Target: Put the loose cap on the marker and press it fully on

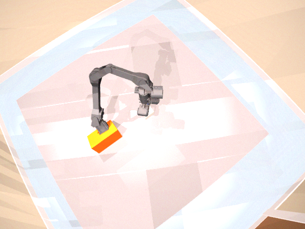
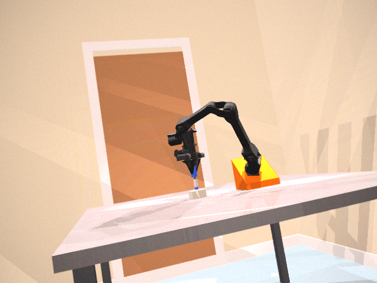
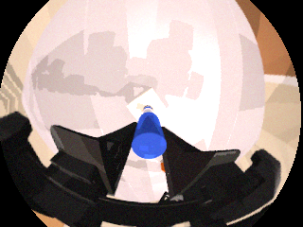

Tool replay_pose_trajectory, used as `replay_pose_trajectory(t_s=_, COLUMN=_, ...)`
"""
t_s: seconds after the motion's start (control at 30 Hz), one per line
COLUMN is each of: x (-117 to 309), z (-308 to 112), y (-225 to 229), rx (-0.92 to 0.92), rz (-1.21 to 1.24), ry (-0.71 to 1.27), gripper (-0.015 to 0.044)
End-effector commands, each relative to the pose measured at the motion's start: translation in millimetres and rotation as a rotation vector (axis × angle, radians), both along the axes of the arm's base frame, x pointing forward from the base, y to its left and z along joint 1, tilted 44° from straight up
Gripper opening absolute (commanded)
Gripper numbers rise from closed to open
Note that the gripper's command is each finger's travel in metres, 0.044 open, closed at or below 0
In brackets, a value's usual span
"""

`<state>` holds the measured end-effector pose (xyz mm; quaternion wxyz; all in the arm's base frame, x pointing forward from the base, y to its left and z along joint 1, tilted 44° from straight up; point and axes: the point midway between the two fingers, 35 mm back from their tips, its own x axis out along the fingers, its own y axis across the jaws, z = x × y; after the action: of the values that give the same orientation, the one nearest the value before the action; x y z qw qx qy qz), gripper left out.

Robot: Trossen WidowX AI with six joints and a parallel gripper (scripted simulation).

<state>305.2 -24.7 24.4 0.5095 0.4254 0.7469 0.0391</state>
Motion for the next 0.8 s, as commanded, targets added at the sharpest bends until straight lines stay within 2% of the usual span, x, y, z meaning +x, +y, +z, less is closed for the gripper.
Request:
replay_pose_trajectory(t_s=0.0, x=-0.7, z=-5.7, y=6.2, rx=0.004, rz=-0.005, ry=0.004, gripper=0.0000)
replay_pose_trajectory(t_s=0.77, x=-6.1, z=-30.0, y=30.1, rx=0.007, rz=-0.005, ry=0.003, gripper=0.0000)
